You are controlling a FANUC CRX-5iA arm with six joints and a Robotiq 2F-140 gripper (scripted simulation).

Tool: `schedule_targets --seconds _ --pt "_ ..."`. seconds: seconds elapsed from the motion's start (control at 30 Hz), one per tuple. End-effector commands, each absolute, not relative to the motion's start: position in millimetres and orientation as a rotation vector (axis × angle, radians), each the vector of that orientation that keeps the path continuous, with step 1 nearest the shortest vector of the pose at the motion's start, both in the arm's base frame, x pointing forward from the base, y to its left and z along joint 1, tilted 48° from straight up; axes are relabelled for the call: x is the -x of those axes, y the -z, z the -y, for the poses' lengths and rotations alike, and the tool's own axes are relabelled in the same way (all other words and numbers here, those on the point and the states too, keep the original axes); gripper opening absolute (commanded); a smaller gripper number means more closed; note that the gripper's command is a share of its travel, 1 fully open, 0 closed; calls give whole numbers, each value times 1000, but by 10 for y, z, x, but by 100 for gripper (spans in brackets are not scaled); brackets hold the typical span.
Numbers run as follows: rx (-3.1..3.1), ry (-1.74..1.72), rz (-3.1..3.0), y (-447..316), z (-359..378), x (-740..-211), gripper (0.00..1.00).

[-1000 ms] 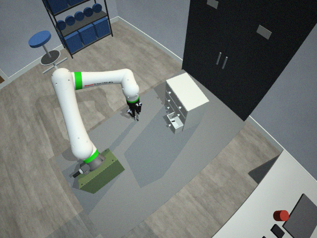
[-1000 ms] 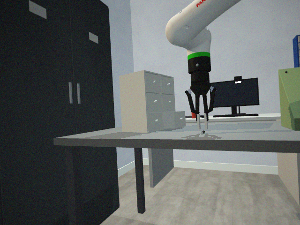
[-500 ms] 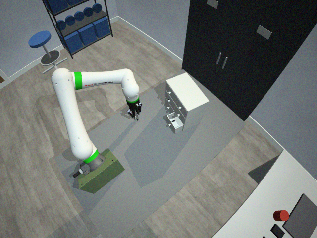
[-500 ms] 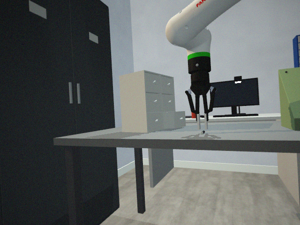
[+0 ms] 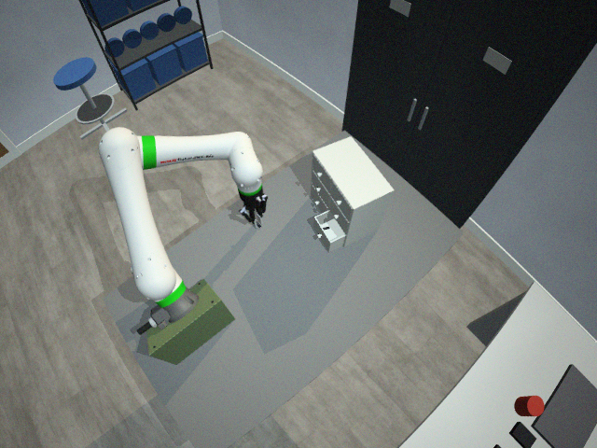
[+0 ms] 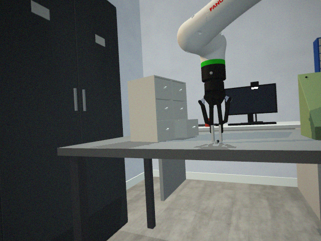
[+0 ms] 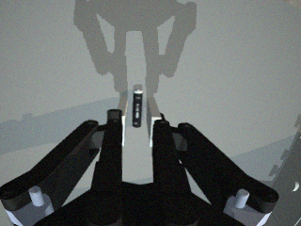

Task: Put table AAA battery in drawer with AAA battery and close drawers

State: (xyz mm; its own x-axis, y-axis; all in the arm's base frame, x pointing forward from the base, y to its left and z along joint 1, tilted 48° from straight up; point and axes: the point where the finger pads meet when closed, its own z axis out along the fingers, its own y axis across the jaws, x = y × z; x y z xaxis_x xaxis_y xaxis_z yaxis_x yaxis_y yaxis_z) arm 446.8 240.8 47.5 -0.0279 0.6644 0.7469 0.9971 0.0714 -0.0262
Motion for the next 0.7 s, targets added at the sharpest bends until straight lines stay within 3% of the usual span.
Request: schedule_targets --seconds 0.0,0.67 --pt "1654 714 1757 -460 -2422 -4467 15" --pt "1654 714 1757 -445 -2440 -4466 15"
